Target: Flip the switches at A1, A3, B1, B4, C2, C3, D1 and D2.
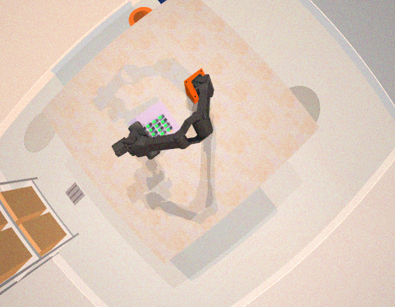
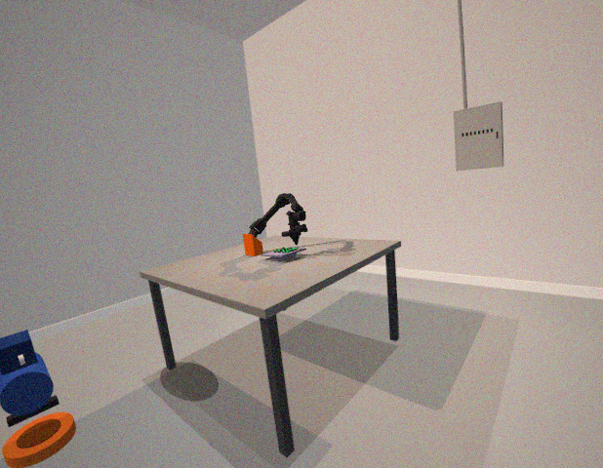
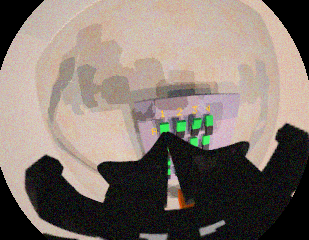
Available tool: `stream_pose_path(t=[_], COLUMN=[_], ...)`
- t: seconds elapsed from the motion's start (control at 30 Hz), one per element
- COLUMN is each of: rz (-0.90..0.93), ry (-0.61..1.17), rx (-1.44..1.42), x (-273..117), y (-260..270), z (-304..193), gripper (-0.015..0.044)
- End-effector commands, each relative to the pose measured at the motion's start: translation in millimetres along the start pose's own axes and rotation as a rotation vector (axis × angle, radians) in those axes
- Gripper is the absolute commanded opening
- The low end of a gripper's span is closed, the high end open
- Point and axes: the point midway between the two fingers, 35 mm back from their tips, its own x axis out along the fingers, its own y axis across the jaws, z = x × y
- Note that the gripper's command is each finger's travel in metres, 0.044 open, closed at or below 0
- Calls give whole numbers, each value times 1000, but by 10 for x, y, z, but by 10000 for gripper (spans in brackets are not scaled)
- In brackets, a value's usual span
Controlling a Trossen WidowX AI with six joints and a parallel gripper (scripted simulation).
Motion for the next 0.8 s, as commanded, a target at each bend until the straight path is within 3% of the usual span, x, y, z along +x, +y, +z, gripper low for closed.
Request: stream_pose_path(t=[0.0, 0.77], rz=[5, 5], ry=[0, 0], rx=[7, 7], x=[51, 167], y=[-3, -2], z=[-3, 1], gripper=[0, 0])
